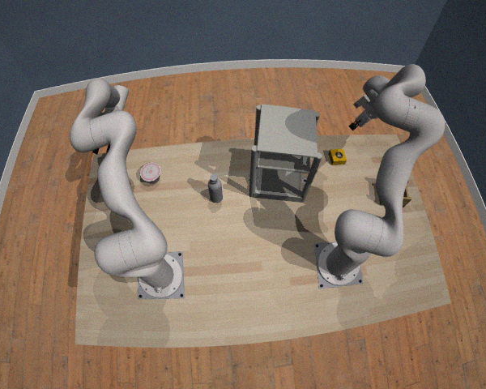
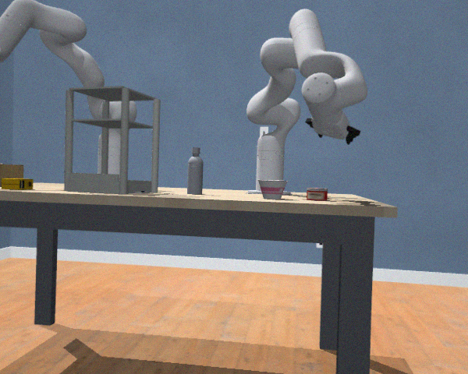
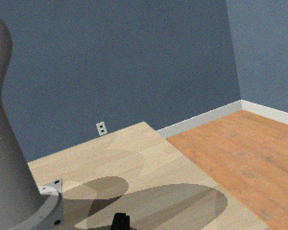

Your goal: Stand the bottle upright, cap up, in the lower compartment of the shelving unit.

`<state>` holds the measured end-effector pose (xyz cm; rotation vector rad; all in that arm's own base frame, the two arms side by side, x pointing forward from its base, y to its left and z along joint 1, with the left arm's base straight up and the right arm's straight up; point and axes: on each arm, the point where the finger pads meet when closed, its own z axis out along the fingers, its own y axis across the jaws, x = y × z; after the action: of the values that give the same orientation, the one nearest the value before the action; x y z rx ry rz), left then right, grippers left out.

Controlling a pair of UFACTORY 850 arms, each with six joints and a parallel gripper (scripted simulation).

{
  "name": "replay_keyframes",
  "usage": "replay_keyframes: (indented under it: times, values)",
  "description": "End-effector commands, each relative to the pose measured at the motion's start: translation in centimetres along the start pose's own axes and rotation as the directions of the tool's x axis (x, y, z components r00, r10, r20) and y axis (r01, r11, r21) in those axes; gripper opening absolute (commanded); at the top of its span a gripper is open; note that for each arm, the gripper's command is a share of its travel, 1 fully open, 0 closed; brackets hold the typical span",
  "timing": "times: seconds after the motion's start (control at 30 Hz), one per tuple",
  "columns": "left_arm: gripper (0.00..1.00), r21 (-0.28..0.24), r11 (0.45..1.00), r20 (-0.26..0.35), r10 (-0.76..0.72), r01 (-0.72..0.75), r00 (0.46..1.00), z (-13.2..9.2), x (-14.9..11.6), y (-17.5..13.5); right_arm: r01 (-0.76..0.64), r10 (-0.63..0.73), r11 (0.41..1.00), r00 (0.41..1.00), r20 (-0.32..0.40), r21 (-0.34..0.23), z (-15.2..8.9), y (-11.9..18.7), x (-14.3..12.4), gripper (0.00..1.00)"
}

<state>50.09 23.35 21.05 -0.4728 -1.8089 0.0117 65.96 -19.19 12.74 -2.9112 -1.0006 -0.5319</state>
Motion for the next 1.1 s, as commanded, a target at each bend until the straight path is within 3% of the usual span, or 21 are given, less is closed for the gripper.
replay_keyframes:
  times: [0.0, 0.6, 0.67, 0.77, 1.03, 1.07]
  values:
    - [1.0, -0.001, 1.0, 0.002, -0.001, 0.001, 1.0, -0.1, 0.1, 0.0, 0.0, 0.0, 1.0, 1.0, -0.001, -0.002, -0.1, 0.1, 0.1, 1.0]
    - [1.0, -0.001, 1.0, 0.002, -0.001, 0.001, 1.0, -0.1, 0.1, 0.0, 0.001, -0.001, 1.0, 1.0, -0.003, -0.001, -0.4, 0.2, 0.3, 1.0]
    - [1.0, 0.0, 1.0, 0.003, 0.0, 0.0, 1.0, -0.1, 0.1, 0.0, 0.003, -0.003, 1.0, 1.0, -0.013, 0.002, -1.9, 0.6, 1.2, 1.0]
    - [1.0, 0.003, 1.0, 0.007, 0.006, -0.006, 1.0, 0.0, 0.3, 0.1, 0.009, -0.009, 1.0, 0.999, -0.036, 0.011, -6.9, 1.5, 3.9, 1.0]
    - [1.0, 0.026, 0.998, 0.051, 0.06, -0.061, 0.997, 0.9, 1.9, 1.0, 0.013, -0.013, 1.0, 0.999, -0.038, 0.015, -15.2, 2.4, 6.9, 1.0]
    - [1.0, 0.026, 0.998, 0.051, 0.06, -0.061, 0.997, 0.9, 1.9, 1.0, 0.013, -0.013, 1.0, 0.999, -0.038, 0.015, -15.2, 2.4, 6.9, 1.0]
